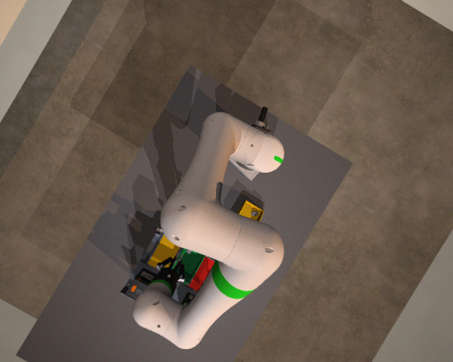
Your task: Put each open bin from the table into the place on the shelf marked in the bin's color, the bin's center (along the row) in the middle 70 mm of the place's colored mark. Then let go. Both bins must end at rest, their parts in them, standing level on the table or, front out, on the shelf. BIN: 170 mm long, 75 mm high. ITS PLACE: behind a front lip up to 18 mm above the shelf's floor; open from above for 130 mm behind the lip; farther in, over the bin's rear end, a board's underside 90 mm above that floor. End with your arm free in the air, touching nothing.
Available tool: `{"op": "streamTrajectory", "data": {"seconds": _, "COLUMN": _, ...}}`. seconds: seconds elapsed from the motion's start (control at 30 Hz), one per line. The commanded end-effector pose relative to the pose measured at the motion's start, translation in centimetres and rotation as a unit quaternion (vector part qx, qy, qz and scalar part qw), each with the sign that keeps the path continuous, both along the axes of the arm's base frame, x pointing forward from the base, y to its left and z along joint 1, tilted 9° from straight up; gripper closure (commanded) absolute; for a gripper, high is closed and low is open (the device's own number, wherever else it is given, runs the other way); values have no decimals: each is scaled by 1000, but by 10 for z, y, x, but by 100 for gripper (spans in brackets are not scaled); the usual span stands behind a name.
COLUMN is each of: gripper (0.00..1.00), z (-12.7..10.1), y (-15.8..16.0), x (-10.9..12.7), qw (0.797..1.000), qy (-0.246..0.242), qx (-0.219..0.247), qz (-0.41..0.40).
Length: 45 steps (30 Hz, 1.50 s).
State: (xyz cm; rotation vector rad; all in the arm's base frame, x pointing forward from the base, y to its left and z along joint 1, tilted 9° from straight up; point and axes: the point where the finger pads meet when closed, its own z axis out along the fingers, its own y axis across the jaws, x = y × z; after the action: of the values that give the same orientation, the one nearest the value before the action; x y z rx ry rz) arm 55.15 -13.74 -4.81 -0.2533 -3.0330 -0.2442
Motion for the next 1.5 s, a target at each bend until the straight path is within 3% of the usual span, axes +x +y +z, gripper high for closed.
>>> {"op": "streamTrajectory", "data": {"seconds": 0.0, "gripper": 94, "z": 0, "y": 0, "x": 0, "qw": 1000, "qy": 0, "qx": 0, "qz": 0}}
{"op": "streamTrajectory", "data": {"seconds": 0.83, "gripper": 94, "z": 11, "y": -2, "x": -1, "qw": 1000, "qy": 0, "qx": 0, "qz": 0}}
{"op": "streamTrajectory", "data": {"seconds": 1.47, "gripper": 94, "z": 37, "y": -5, "x": -2, "qw": 1000, "qy": 0, "qx": 0, "qz": 0}}
